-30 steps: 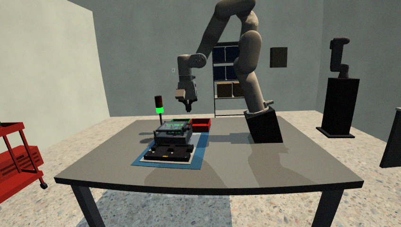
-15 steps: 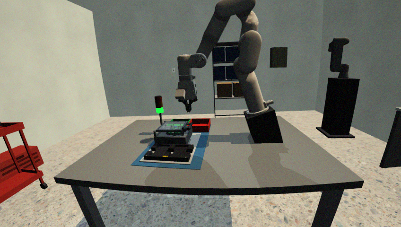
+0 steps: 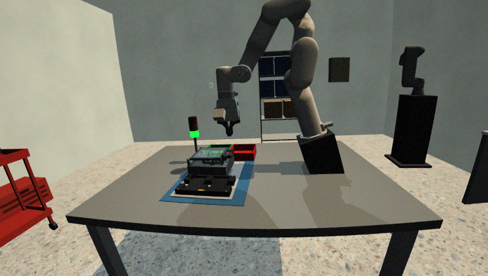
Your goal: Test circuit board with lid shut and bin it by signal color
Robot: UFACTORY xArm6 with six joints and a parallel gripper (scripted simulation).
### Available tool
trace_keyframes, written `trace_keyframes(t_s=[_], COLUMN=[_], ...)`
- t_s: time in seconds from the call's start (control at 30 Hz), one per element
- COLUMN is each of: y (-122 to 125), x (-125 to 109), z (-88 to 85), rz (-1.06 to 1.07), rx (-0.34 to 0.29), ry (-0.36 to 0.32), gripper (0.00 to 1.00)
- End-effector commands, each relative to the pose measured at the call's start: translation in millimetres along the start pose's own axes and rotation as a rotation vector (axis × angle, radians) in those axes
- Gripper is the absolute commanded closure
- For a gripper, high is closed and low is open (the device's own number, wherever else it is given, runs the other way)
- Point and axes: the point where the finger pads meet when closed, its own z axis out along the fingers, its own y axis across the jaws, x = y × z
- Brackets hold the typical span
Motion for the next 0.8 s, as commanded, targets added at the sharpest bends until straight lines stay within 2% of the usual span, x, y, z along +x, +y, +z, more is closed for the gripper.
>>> trace_keyframes(t_s=[0.0, 0.77], y=[1, 1], x=[0, 0], z=[-1.0, -11.9], rz=[0.000, 0.000], rx=[-0.003, -0.003], ry=[0.000, 0.000], gripper=[1.00, 1.00])
